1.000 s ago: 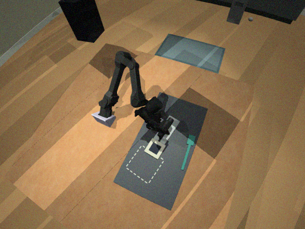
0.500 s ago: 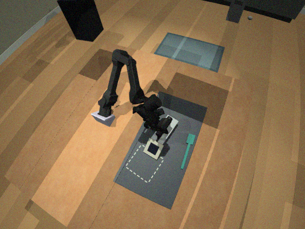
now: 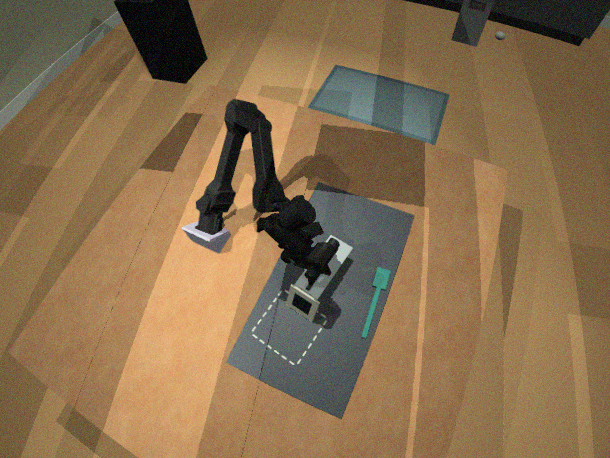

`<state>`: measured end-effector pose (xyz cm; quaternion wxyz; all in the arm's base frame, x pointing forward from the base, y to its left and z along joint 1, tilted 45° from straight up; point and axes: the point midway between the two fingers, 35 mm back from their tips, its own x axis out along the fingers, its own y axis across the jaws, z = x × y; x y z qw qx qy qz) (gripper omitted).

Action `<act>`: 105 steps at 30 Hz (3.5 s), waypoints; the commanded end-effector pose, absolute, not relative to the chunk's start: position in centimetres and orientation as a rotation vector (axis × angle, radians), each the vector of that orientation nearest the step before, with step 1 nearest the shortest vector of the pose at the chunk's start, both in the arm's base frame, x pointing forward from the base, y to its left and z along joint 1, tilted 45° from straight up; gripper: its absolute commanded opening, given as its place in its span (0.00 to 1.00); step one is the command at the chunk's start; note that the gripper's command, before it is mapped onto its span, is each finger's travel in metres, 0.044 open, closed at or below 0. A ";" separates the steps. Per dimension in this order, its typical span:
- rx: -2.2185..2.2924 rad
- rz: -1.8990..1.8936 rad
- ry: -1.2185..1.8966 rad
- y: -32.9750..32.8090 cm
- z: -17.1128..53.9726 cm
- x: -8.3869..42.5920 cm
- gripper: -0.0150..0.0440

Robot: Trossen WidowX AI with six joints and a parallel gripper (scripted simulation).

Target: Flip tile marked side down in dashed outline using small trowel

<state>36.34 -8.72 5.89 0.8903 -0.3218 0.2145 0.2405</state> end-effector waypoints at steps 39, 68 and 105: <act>-0.677 0.488 0.441 -9.2 10.0 36.8 0.25; -0.677 0.488 0.441 -9.2 10.0 36.8 0.25; -0.659 0.482 0.508 -2.0 13.7 37.4 0.25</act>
